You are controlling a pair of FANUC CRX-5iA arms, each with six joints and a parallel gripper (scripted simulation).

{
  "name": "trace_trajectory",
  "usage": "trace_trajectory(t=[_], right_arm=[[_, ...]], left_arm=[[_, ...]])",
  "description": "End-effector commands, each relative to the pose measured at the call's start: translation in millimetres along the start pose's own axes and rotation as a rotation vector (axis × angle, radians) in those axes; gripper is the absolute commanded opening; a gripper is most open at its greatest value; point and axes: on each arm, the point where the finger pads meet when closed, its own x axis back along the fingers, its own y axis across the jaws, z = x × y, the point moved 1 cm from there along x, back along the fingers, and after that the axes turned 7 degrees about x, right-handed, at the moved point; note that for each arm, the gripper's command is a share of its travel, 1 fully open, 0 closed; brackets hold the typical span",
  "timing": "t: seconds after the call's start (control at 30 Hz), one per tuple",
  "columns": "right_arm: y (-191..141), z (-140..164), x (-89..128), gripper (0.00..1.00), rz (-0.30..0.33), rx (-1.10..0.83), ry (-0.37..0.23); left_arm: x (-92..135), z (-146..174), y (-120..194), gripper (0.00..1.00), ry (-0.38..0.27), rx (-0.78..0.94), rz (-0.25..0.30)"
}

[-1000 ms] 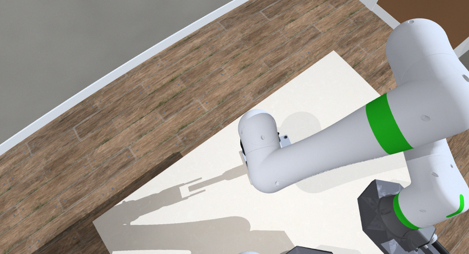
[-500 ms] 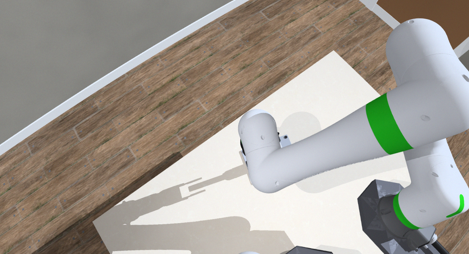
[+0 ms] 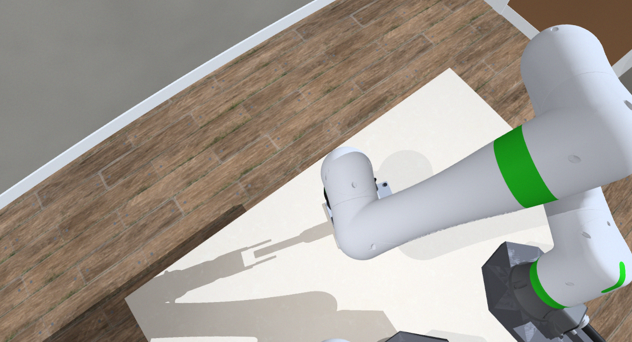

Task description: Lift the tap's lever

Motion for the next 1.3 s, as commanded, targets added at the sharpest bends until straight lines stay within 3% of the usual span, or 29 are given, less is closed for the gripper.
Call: trace_trajectory(t=[0.0,0.9,1.27], right_arm=[[-0.6,-0.6,3.1,1.0,0.001,0.0,-0.001],[-0.5,-0.6,62.0,1.0,0.001,0.0,-0.001],[-0.5,-0.6,69.2,1.0,0.001,0.0,-0.001]], left_arm=[[0.9,-0.2,-0.1,1.0,-0.002,0.0,0.0],[0.9,-0.2,-0.1,1.0,-0.002,0.0,0.0],[0.9,-0.2,-0.1,1.0,-0.002,0.0,0.0]])
